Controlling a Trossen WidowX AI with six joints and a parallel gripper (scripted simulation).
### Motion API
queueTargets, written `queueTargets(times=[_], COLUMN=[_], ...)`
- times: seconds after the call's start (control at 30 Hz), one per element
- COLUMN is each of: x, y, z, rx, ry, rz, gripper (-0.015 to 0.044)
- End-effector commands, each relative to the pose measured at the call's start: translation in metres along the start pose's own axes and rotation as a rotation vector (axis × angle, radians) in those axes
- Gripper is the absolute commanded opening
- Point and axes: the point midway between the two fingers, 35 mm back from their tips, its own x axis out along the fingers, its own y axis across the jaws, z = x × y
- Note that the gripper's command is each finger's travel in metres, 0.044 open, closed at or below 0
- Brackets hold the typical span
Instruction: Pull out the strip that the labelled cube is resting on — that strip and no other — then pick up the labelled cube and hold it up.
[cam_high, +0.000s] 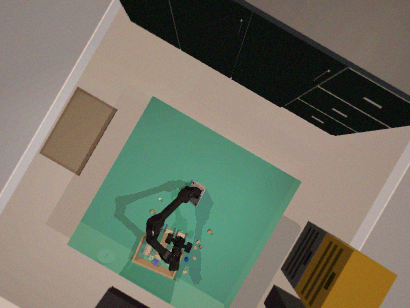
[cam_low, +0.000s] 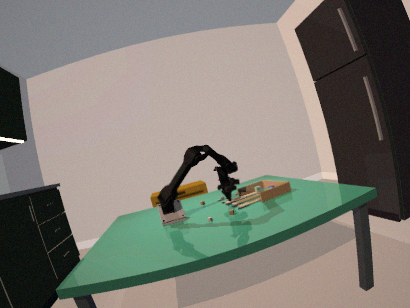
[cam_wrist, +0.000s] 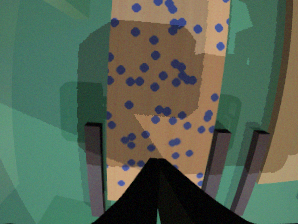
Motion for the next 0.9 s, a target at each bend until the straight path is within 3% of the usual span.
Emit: queueTargets(times=[0.0, 0.87], x=[0.004, 0.005], y=[0.0, 0.0], z=[-0.01, -0.05], rx=[-0.001, -0.003], ry=[0.014, 0.016], rz=[-0.005, -0.005], gripper=[0.0, 0.0])
